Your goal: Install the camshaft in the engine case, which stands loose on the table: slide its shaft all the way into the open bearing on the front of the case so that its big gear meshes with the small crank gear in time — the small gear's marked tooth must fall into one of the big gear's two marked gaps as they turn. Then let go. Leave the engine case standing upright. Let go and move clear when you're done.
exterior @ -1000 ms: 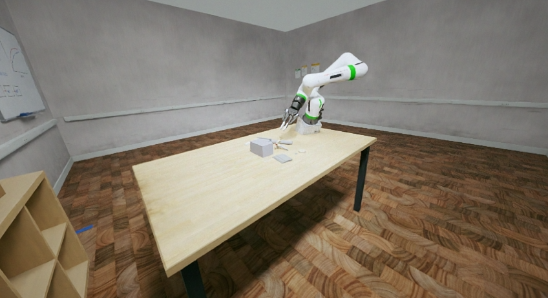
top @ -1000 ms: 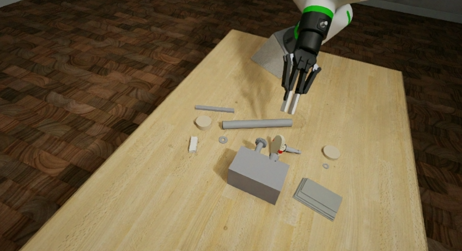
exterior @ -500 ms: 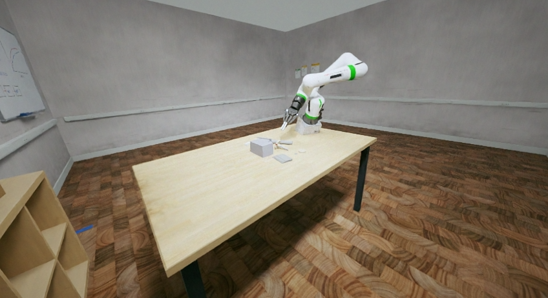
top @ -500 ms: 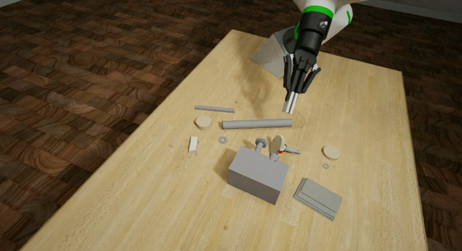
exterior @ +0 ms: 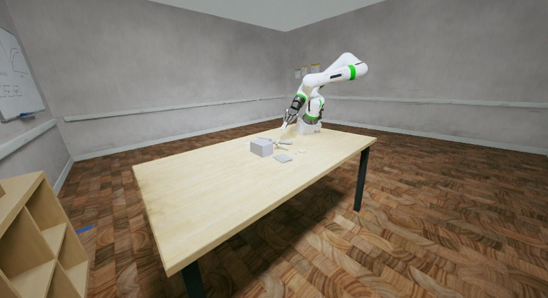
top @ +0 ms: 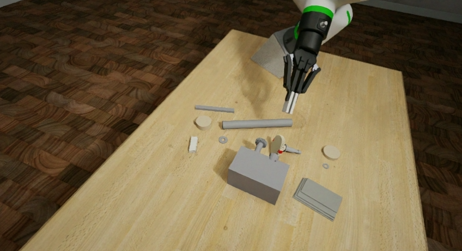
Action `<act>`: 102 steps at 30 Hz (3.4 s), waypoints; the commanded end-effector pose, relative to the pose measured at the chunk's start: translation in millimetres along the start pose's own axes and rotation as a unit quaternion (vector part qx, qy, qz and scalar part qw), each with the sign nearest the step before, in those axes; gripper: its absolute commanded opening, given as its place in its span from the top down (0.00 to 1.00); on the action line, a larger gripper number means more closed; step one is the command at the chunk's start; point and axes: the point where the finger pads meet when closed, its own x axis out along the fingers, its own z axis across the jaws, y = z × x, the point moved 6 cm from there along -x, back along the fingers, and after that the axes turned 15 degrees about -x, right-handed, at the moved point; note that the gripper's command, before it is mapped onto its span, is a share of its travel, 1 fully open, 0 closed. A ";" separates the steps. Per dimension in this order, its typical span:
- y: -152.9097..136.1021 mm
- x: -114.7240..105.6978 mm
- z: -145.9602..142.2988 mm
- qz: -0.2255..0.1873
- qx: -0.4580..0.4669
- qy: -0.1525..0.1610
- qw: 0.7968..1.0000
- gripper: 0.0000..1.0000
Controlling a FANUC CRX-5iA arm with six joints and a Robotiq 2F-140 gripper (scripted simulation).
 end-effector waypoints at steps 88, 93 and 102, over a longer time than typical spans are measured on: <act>-16.0 45.7 -9.3 0.001 -0.001 0.003 1.000 0.00; -16.0 45.7 -9.3 0.001 -0.001 0.003 1.000 0.00; -16.0 45.7 -9.3 0.001 -0.001 0.003 1.000 0.00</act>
